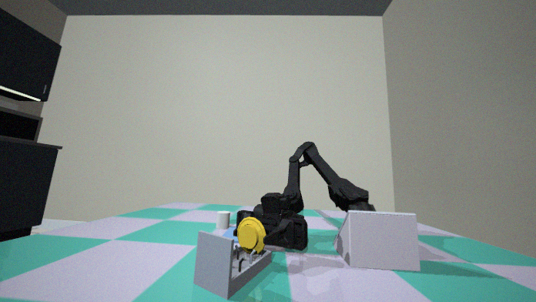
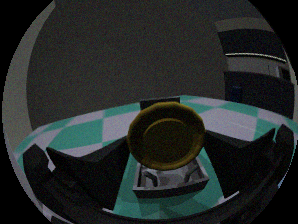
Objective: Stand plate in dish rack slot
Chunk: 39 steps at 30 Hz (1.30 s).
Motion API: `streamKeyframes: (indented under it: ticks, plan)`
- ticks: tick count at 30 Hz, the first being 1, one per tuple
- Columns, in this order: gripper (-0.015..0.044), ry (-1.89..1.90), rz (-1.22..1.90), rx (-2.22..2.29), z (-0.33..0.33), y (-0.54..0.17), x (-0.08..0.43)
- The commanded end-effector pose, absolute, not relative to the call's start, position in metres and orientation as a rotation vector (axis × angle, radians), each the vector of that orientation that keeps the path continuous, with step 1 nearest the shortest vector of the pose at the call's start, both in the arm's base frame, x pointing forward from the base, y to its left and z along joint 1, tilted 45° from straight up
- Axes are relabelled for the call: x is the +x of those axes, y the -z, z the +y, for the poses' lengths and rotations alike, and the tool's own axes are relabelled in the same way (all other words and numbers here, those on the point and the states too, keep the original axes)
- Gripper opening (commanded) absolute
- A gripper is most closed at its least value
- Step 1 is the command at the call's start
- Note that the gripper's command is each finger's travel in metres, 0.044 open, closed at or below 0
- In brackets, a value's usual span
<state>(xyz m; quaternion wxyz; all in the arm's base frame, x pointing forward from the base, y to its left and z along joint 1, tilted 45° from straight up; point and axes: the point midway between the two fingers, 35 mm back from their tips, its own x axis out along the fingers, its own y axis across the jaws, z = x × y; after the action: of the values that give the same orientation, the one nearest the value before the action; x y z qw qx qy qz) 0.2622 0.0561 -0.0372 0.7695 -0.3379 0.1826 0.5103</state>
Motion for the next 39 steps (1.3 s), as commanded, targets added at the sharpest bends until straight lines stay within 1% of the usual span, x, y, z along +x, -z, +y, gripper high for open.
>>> streamKeyframes:
  ticks: [1,7,22,31,39]
  plan:
    - [0.0000,-1.107,0.395,-0.733,0.057,0.036,0.262]
    - [0.0000,-1.107,0.395,-0.733,0.057,0.036,0.262]
    - [0.0394,-1.107,0.394,-0.735,0.057,0.036,0.262]
    - [0.0400,-1.112,0.396,-0.738,0.062,0.031,0.264]
    - [0.0400,-1.141,0.397,-0.746,0.127,-0.033,0.260]
